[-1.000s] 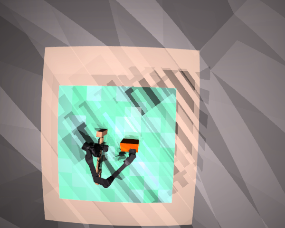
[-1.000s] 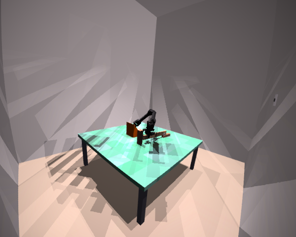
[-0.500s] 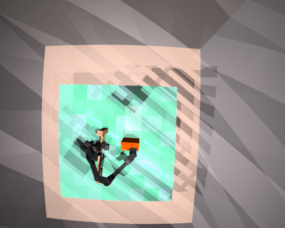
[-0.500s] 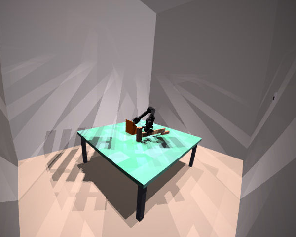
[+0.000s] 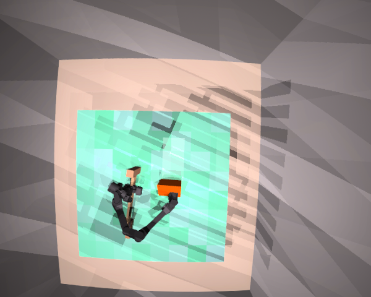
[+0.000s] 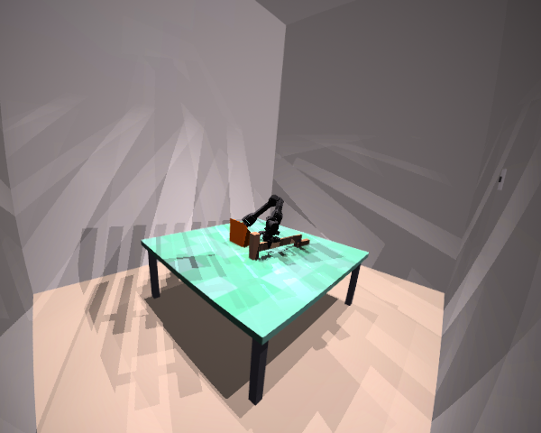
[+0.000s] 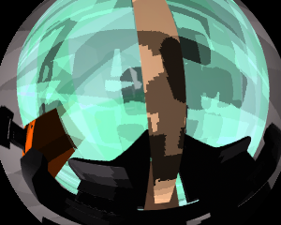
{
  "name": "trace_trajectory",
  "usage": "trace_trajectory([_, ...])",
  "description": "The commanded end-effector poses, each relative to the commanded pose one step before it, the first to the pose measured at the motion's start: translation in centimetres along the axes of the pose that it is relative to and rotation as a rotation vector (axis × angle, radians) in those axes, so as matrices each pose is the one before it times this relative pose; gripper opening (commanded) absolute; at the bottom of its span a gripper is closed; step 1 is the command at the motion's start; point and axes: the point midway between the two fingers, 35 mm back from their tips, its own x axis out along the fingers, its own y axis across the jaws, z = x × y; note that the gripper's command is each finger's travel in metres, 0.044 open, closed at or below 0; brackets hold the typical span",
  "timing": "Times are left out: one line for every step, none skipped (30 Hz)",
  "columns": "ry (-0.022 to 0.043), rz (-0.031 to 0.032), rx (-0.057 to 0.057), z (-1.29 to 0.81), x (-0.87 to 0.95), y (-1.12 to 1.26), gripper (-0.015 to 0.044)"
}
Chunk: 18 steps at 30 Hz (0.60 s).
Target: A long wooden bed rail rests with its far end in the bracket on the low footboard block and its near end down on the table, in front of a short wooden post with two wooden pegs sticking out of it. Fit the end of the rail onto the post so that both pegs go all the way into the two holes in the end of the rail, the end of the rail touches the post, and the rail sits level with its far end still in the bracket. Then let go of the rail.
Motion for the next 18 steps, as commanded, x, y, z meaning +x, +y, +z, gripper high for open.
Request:
trace_trajectory([0.00456, -0.00966, -0.0023, -0.340, -0.256, -0.177, 0.0000])
trace_trajectory([0.00001, 0.00000, 0.0000, -0.030, 0.006, 0.000, 0.0000])
trace_trajectory([0.00001, 0.00000, 0.0000, -0.032, 0.005, 0.000, 0.0000])
trace_trajectory([0.00001, 0.00000, 0.0000, -0.033, 0.003, 0.000, 0.0000])
trace_trajectory([0.00001, 0.00000, 0.0000, -0.032, 0.001, 0.000, 0.0000])
trace_trajectory([0.00002, 0.00000, 0.0000, -0.032, -0.001, 0.000, 0.0000])
trace_trajectory([0.00002, 0.00000, 0.0000, -0.032, -0.003, 0.000, 0.0000])
trace_trajectory([0.00002, 0.00000, 0.0000, -0.032, -0.004, 0.000, 0.0000])
trace_trajectory([0.00002, 0.00000, 0.0000, -0.031, -0.005, 0.000, 0.0000])
trace_trajectory([0.00002, 0.00000, 0.0000, -0.032, -0.007, -0.001, 0.0000])
trace_trajectory([0.00002, 0.00000, 0.0000, -0.031, -0.008, -0.001, 0.0000])
trace_trajectory([0.00002, 0.00000, 0.0000, -0.031, -0.009, -0.001, 0.0000])
trace_trajectory([0.00002, 0.00000, 0.0000, -0.032, -0.009, -0.001, 0.0000])
trace_trajectory([0.00002, 0.00000, 0.0000, -0.032, -0.010, -0.001, 0.0000])
trace_trajectory([0.00002, 0.00000, 0.0000, -0.029, -0.010, -0.001, 0.0000])
trace_trajectory([0.00002, 0.00000, 0.0000, -0.029, -0.010, -0.001, 0.0000])
trace_trajectory([0.00002, 0.00000, 0.0000, -0.029, -0.011, -0.001, 0.0000])
trace_trajectory([0.00002, 0.00000, 0.0000, -0.031, -0.011, -0.001, 0.0000])
